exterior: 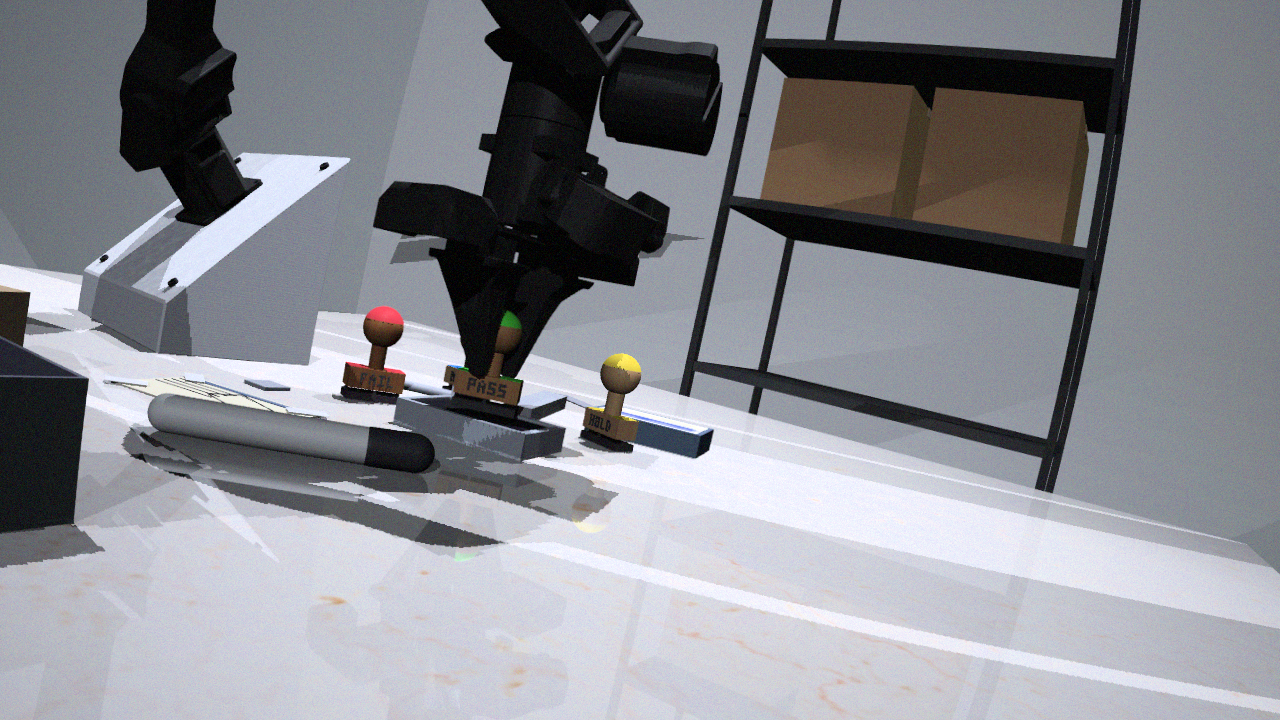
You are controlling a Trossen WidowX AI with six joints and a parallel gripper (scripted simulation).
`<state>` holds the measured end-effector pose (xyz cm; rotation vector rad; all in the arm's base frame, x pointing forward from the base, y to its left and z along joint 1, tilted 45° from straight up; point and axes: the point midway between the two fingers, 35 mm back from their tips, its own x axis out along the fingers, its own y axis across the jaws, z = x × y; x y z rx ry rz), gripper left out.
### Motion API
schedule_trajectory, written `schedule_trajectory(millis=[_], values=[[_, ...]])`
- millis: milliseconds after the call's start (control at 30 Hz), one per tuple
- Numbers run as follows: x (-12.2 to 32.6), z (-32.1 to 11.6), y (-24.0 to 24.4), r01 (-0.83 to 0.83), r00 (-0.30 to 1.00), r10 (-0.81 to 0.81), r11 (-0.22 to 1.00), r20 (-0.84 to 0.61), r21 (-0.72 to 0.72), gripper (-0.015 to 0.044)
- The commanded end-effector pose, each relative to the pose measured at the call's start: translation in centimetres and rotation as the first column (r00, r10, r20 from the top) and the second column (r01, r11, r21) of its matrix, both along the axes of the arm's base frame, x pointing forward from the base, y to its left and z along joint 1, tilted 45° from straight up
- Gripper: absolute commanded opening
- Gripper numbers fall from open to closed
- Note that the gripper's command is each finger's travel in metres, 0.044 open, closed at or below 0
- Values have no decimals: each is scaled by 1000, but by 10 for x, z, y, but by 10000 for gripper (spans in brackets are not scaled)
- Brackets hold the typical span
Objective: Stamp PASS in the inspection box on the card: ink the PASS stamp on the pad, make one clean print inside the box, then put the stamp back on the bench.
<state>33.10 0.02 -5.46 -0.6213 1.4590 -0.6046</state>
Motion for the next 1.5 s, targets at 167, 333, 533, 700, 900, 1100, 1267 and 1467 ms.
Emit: schedule_trajectory(millis=[167,333,533,700,900,1100,1267,1467], values=[[0,4,4,4,1000,-4,1000,1,2,0],[0,10,10,4,1000,-4,1000,1,3,0],[0,16,17,4,1000,-4,1000,1,4,0],[0,22,23,4,1000,-4,1000,1,4,0],[0,29,30,4,1000,-4,1000,1,4,0],[-1,36,37,4,1000,-4,1000,0,4,0],[-3,42,32,25,999,-25,1000,22,5,0],[-10,64,13,112,988,-113,994,108,15,0]])
